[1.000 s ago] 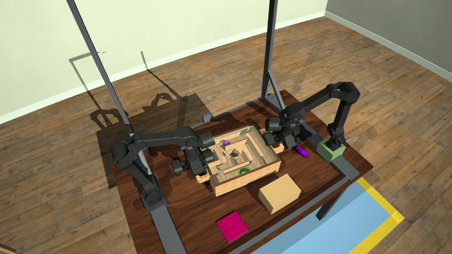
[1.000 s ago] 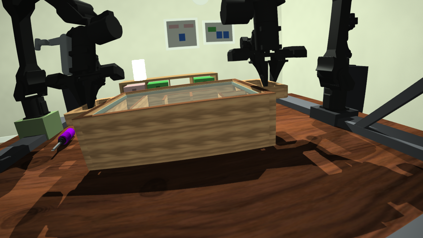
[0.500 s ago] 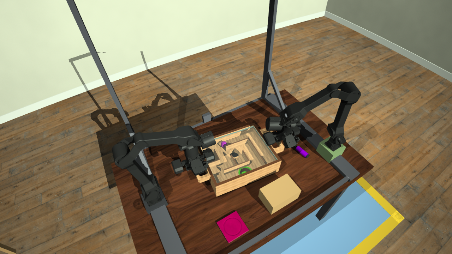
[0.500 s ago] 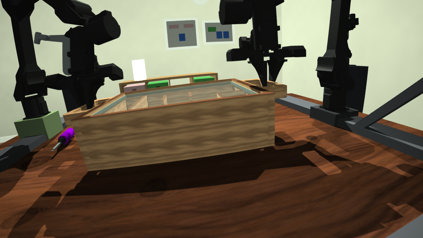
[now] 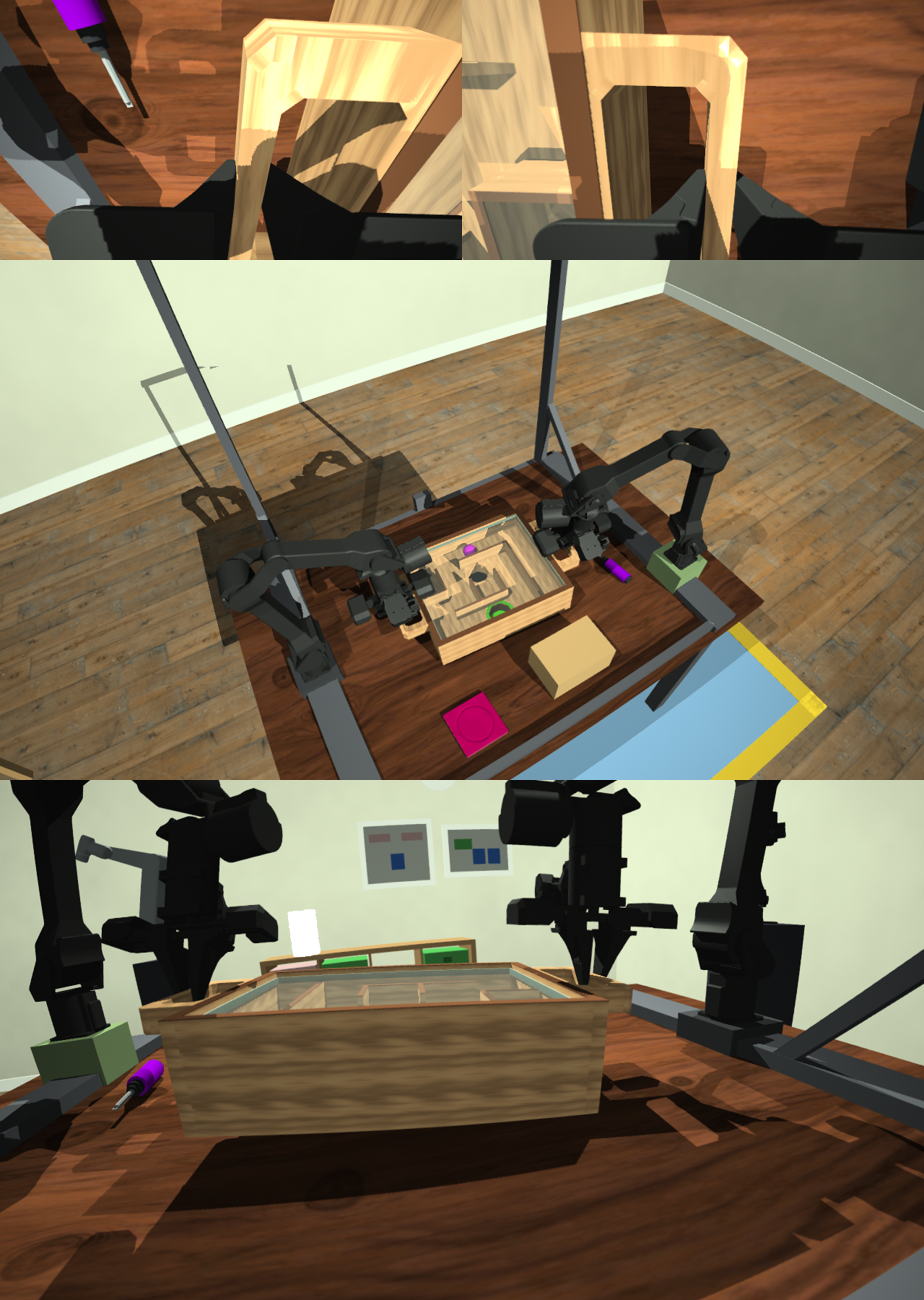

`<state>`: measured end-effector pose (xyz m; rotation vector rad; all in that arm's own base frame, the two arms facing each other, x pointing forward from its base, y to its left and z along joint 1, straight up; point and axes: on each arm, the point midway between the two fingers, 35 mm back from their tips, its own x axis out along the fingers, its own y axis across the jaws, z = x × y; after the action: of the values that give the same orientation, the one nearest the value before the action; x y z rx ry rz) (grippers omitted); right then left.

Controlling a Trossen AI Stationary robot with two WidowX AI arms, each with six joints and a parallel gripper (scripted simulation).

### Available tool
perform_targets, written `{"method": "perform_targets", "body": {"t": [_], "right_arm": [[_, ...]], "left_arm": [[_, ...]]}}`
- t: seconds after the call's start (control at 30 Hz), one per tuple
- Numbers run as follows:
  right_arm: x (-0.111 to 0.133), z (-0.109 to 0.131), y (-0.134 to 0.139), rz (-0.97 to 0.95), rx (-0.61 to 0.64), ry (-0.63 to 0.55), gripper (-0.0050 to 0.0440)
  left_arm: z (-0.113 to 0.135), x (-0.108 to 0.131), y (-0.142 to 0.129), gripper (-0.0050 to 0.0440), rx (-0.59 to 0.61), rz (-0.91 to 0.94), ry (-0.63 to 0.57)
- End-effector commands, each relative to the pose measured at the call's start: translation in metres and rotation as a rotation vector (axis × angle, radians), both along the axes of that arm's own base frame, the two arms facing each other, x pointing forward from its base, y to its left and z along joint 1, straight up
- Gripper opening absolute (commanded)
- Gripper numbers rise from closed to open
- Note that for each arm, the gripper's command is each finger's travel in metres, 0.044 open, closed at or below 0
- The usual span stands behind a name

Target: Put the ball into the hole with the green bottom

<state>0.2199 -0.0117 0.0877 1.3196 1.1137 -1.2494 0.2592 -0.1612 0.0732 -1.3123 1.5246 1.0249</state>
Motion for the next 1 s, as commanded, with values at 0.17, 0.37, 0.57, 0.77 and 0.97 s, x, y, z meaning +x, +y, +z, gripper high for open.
{"method": "perform_targets", "body": {"t": [0.17,0.37,0.57,0.77,0.97], "right_arm": [[0.006,0.015,0.001,-0.001,0.001,-0.059,-0.005],[0.01,0.023,0.0,-0.002,-0.008,0.005,-0.005],[0.013,0.033,-0.001,0.002,0.008,0.05,-0.005],[0.012,0.037,-0.001,0.004,0.012,0.07,-0.005],[0.013,0.039,0.0,-0.001,0.002,0.056,-0.005]], "left_arm": [[0.019,0.003,-0.007,-0.005,-0.038,-0.017,-0.036],[0.001,-0.007,-0.004,-0.005,-0.019,-0.006,-0.063],[-0.009,-0.01,-0.003,-0.005,-0.03,-0.005,-0.111],[-0.01,-0.008,-0.005,-0.005,-0.043,-0.005,-0.136],[-0.01,-0.008,-0.005,-0.005,-0.038,-0.006,-0.135]]}}
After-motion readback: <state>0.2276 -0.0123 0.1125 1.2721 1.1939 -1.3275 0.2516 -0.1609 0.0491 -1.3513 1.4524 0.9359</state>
